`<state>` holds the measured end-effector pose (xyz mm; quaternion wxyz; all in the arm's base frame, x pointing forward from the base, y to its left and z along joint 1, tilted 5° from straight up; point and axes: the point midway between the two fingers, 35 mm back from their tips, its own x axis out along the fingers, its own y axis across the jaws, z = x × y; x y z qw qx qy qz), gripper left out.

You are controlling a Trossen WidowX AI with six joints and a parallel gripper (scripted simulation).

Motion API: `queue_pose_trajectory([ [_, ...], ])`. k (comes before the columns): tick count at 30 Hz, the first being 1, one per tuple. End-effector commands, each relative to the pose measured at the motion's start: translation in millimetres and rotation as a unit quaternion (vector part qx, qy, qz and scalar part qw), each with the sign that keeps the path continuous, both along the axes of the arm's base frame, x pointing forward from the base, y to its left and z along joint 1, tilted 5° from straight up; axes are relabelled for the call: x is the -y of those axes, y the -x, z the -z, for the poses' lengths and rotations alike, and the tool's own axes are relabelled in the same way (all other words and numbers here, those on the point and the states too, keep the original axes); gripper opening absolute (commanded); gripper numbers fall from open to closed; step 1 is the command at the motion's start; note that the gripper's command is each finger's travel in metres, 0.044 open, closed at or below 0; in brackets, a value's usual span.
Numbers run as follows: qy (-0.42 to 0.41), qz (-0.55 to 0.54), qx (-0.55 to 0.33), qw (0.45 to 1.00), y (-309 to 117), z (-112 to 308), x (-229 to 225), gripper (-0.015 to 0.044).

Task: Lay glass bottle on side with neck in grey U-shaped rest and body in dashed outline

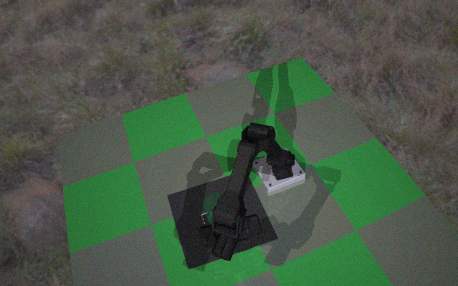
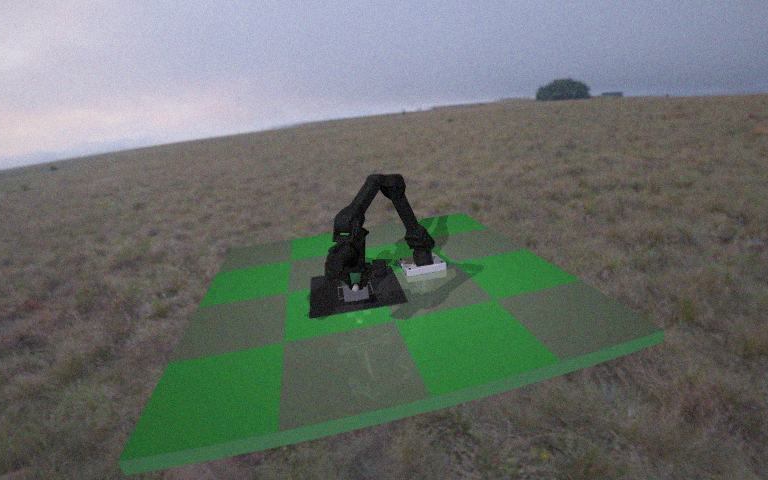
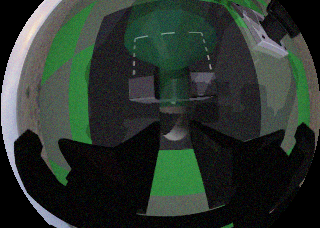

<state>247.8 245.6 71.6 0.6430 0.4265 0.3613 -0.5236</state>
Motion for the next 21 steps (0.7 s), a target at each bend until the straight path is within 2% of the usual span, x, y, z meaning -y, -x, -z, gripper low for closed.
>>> queue_pose_trajectory([
  [1, 0.003, 0.001, -0.002, 1.0, -0.2, 1.8, 4.0, 0.0105],
  [21, -0.014, -0.004, 0.007, 1.0, 0.8, 2.9, 0.1, 0.0105],
])
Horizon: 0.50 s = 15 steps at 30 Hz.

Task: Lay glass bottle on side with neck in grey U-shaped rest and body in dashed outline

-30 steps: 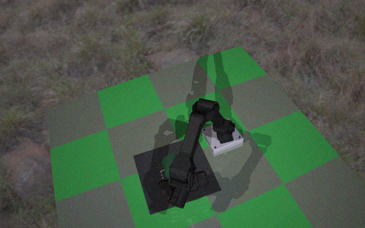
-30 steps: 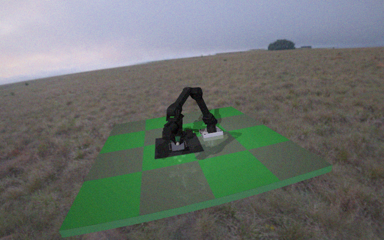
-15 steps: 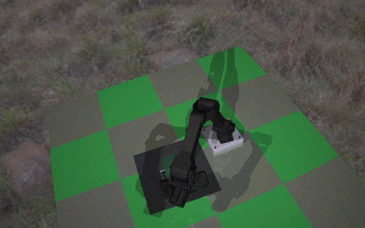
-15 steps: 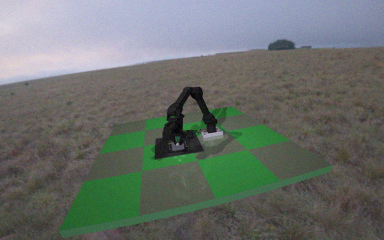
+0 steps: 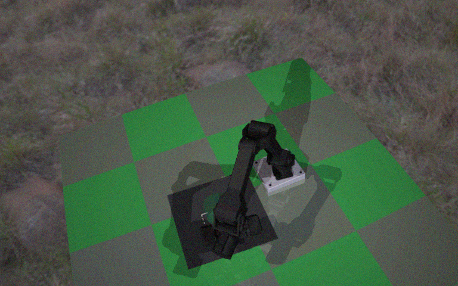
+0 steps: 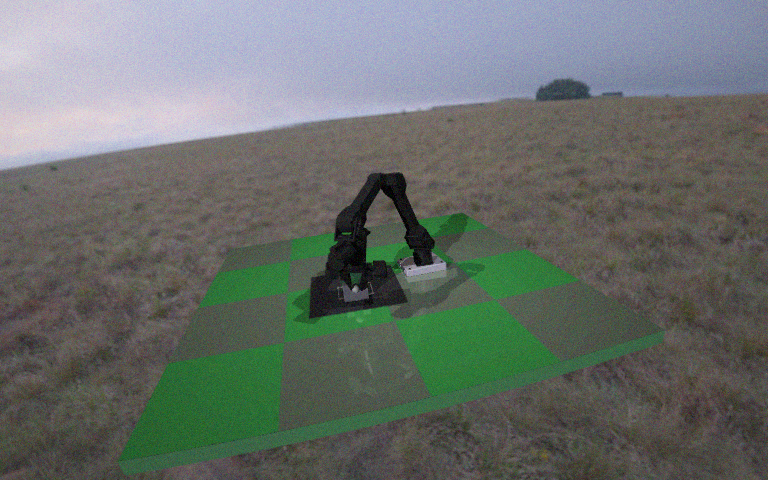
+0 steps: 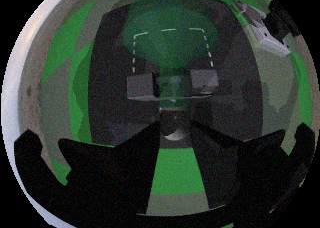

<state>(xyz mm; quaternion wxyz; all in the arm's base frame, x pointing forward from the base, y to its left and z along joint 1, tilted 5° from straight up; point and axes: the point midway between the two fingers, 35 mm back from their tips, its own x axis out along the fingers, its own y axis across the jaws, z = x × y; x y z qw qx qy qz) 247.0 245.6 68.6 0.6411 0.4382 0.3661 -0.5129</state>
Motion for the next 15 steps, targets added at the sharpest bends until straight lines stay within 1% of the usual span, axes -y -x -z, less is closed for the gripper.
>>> queue_pose_trajectory([
  [1, 0.0, 0.0, 0.0, 1.0, 0.0, -0.1, 0.0, 0.0105],
  [11, 0.0, 0.0, 0.0, 1.0, 0.0, -0.1, 0.0, 0.0105],
  [15, 0.0, 0.0, 0.0, 1.0, 0.0, -0.1, 0.0, 0.021],
])
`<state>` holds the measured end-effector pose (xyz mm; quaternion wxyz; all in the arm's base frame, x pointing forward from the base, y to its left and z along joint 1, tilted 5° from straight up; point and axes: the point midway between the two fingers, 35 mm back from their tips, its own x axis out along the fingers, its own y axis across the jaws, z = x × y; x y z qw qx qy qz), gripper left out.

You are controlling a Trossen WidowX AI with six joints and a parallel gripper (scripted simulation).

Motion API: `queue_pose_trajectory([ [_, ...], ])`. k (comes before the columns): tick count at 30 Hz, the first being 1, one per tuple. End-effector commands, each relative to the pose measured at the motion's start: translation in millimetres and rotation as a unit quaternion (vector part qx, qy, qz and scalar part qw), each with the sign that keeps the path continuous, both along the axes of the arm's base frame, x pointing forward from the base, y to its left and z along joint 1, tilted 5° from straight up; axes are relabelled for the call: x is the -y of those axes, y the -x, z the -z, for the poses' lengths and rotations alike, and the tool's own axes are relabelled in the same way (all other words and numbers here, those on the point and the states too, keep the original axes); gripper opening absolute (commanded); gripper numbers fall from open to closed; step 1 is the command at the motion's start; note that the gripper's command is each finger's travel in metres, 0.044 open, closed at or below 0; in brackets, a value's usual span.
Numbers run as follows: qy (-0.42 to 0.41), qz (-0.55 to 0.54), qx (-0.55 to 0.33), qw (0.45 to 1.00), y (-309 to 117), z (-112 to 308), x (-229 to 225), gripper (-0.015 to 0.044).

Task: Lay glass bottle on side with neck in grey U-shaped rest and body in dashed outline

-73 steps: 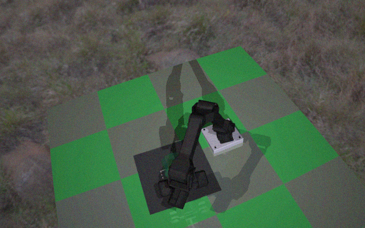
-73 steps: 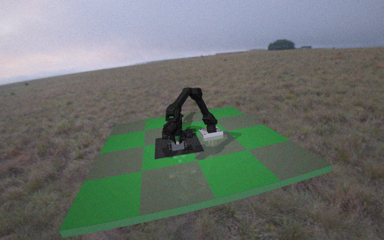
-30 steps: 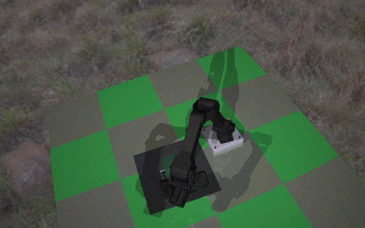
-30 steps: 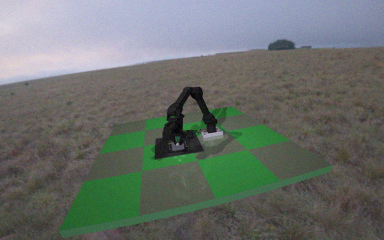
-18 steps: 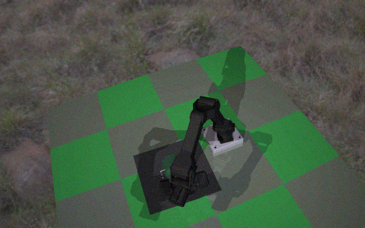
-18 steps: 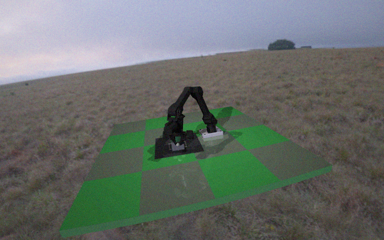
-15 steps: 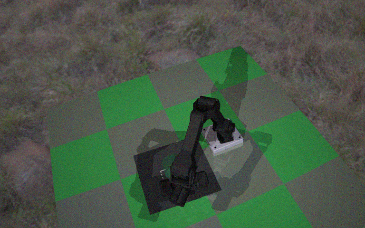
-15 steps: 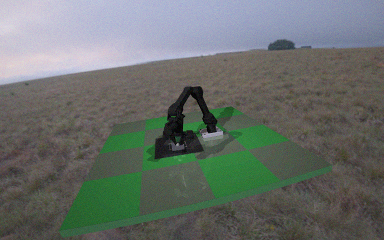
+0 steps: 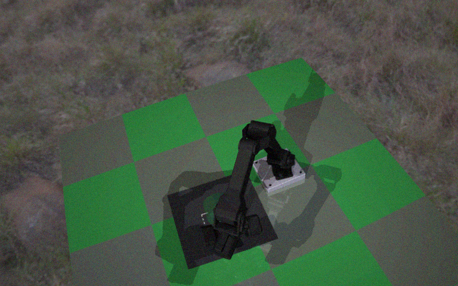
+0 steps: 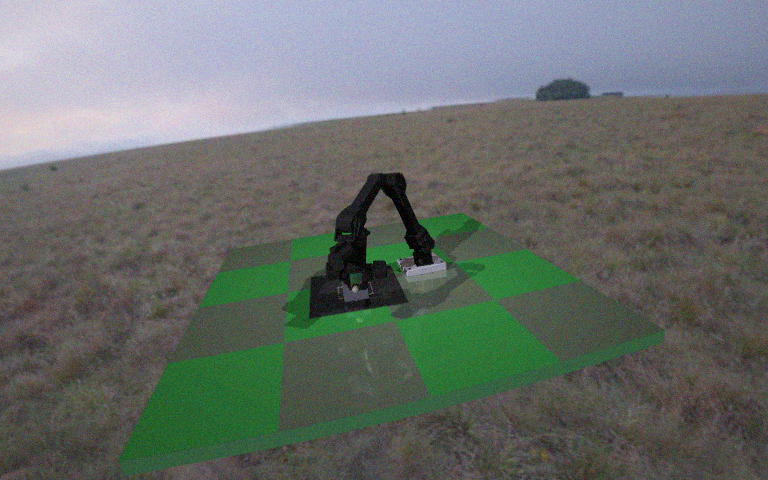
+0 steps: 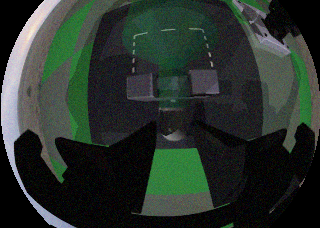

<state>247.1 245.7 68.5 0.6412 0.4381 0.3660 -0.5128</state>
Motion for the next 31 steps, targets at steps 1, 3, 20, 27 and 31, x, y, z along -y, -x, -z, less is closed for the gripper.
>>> queue_pose_trajectory([
  [1, 0.0, 0.0, 0.0, 1.0, 0, 0, 0, 0.0236],
  [3, 0.0, 0.0, 0.0, 1.0, 0, 0, 0, 0.0288],
  [20, -0.144, -0.038, -0.076, 0.986, 2, -70, 7, 0.044],
  [27, -0.144, -0.038, -0.076, 0.986, 2, -70, 7, 0.044],
  [31, -0.144, -0.038, -0.076, 0.986, 2, -70, 7, 0.044],
])
